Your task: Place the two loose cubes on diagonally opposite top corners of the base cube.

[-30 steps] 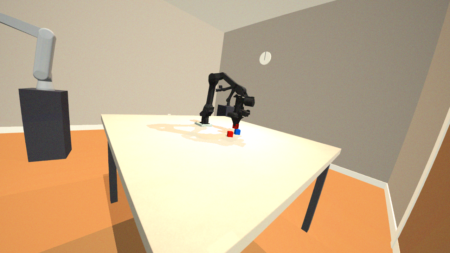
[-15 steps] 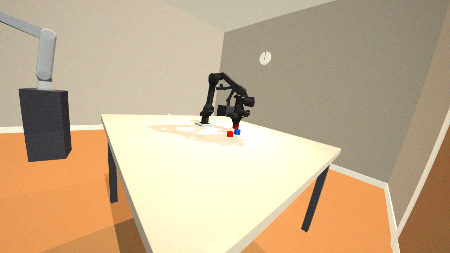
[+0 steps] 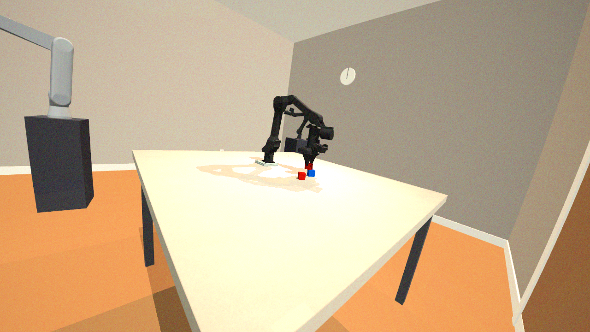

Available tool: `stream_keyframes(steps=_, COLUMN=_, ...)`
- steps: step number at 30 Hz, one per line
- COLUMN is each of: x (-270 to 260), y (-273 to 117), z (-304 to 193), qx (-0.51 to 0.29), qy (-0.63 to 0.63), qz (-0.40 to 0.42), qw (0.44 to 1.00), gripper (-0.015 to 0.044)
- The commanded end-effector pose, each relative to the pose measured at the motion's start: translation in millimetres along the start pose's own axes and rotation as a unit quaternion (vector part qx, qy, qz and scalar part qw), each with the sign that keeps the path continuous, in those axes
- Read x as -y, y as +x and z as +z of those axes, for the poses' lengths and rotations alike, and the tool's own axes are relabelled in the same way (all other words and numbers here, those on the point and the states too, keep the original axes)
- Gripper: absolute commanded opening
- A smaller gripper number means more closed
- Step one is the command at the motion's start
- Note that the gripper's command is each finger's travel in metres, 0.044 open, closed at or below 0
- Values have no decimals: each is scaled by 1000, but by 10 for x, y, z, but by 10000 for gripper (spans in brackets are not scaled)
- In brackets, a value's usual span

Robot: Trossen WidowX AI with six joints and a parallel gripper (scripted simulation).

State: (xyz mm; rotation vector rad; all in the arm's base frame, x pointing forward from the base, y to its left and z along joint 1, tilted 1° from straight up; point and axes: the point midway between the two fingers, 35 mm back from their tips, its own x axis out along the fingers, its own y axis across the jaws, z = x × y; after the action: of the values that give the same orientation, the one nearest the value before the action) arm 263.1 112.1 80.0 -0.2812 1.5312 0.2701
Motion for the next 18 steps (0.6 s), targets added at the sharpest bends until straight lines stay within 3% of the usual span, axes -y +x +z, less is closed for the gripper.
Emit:
stream_keyframes(steps=1, x=-1, y=-80, z=10, qx=2, qy=0, qz=0, qw=1000, gripper=205)
stream_keyframes(steps=18, x=-2, y=-284, z=10, qx=2, qy=0, qz=0, qw=1000, gripper=205)
